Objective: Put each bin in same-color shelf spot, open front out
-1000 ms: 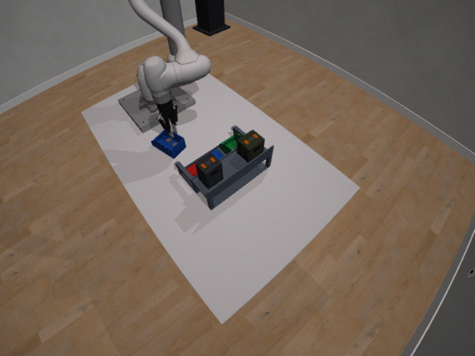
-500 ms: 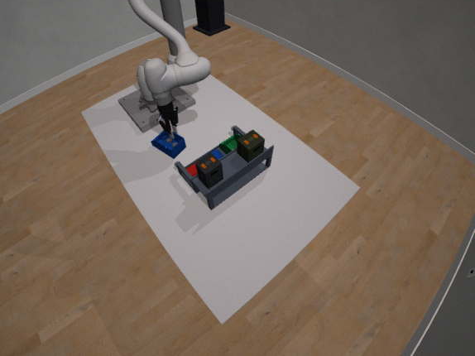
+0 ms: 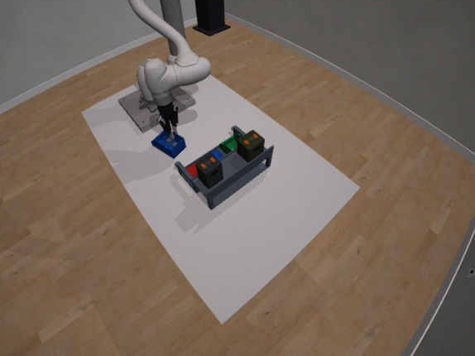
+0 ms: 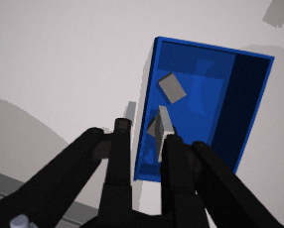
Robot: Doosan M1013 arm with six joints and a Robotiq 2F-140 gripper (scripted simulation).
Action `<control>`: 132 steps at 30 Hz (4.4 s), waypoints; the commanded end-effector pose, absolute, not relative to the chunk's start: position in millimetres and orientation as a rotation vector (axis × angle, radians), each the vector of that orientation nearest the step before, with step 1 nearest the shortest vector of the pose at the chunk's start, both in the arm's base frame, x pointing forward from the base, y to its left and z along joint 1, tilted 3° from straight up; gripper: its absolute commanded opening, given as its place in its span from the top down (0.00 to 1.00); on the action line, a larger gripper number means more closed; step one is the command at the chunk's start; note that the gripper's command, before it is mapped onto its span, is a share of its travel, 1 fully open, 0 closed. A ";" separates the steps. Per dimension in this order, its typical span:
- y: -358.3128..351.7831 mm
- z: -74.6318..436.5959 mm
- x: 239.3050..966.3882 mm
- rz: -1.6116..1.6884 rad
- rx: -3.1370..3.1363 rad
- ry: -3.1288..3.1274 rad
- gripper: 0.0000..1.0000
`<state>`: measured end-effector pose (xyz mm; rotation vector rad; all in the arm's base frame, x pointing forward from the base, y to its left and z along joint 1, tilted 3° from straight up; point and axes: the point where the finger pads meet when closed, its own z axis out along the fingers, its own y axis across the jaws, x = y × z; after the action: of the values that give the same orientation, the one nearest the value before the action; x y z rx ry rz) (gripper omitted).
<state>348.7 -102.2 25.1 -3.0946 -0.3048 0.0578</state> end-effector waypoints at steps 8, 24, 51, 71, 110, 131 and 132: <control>-102.1 25.1 348.7 0.058 -3.094 -0.305 0.90; -102.1 25.1 348.7 0.058 -3.094 -0.305 0.90; -102.1 25.0 348.6 0.058 -3.094 -0.305 0.90; -102.3 33.0 349.0 0.058 -3.094 -0.305 0.90; -103.1 60.4 350.1 0.058 -3.094 -0.305 0.90; -102.3 60.5 350.6 0.058 -3.095 -0.302 0.90; -101.9 60.5 350.8 0.058 -3.095 -0.301 0.90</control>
<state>350.5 -102.4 60.5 -3.0948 -0.3028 0.0578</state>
